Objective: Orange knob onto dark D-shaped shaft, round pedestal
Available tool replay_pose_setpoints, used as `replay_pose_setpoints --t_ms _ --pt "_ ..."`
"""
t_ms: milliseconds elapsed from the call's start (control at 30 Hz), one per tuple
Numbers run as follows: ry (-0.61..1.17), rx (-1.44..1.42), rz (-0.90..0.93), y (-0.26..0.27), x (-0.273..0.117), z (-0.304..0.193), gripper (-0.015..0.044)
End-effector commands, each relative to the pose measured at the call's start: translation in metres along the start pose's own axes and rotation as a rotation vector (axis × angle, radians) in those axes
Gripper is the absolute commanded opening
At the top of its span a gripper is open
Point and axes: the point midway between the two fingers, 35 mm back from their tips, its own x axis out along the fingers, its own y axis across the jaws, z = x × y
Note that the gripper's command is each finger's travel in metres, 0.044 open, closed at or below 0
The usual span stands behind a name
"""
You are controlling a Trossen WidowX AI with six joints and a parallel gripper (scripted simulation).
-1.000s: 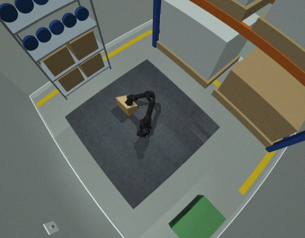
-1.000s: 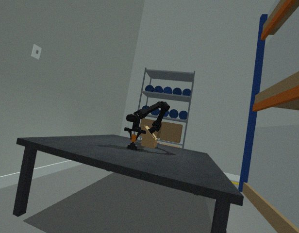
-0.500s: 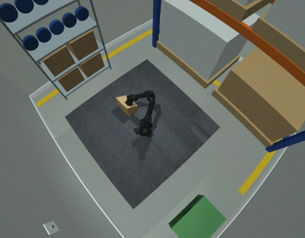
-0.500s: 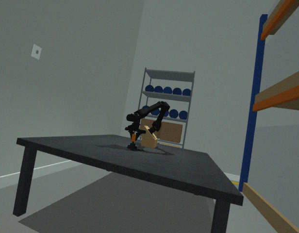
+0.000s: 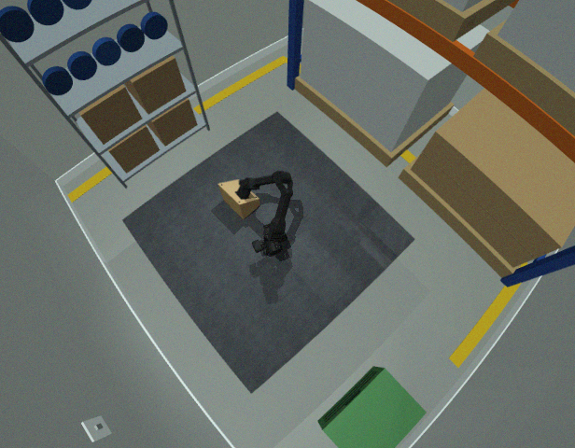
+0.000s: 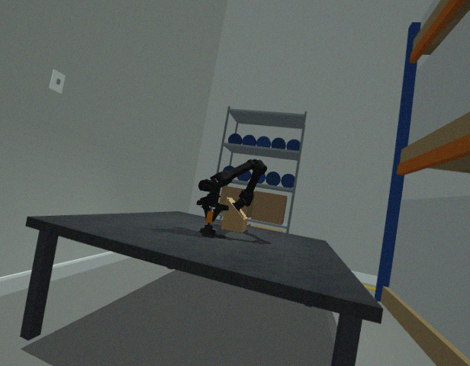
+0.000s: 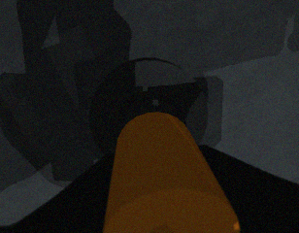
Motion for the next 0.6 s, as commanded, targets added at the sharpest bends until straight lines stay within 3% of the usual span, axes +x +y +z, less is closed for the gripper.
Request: replay_pose_setpoints --t_ms 0,567 --pt "-0.001 0.003 0.001 0.0002 0.0002 0.0004 0.0" --pt "-0.001 0.028 0.001 0.0012 -0.0043 -0.0007 0.0"
